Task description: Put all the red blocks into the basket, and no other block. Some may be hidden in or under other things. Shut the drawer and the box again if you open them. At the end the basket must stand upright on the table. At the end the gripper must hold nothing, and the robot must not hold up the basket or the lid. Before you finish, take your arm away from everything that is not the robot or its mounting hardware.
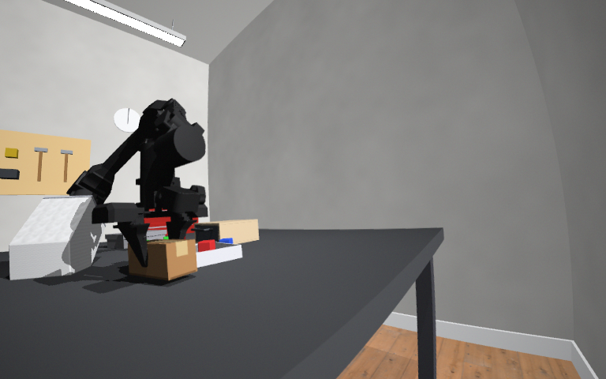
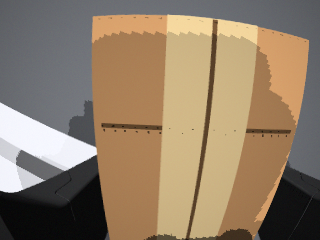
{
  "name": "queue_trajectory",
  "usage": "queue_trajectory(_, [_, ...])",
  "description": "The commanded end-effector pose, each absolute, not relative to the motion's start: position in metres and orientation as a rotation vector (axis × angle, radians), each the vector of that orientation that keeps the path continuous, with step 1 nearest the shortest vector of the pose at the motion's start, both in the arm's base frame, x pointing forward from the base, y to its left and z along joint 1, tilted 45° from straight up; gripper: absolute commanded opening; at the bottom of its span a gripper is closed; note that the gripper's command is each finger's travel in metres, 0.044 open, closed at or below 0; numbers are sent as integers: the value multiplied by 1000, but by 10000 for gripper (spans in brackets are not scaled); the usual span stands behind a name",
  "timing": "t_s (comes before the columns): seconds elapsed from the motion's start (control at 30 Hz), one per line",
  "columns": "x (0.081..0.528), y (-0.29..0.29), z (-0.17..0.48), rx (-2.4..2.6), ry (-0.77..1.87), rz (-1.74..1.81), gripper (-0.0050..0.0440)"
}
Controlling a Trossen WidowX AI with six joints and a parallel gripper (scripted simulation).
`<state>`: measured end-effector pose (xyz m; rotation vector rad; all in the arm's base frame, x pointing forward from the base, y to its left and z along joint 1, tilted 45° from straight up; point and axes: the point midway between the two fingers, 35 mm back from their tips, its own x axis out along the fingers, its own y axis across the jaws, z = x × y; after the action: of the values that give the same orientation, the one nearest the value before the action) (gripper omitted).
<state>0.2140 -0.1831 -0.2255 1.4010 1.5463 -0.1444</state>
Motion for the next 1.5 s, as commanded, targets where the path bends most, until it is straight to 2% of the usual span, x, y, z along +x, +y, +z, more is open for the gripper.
queue_trajectory(0.0, [213, -176, -230, 1413, 1553, -139, 0])
queue_trajectory(0.33, [213, -175, -231, 1413, 1553, -139, 0])
queue_trajectory(0.37, [213, -175, -231, 1413, 1553, -139, 440])
queue_trajectory(0.73, [213, -175, -231, 1413, 1553, -139, 440])
queue_trajectory(1.23, [196, -244, -161, 1413, 1553, -139, 440])
queue_trajectory(1.47, [193, -256, -148, 1413, 1553, -139, 440])
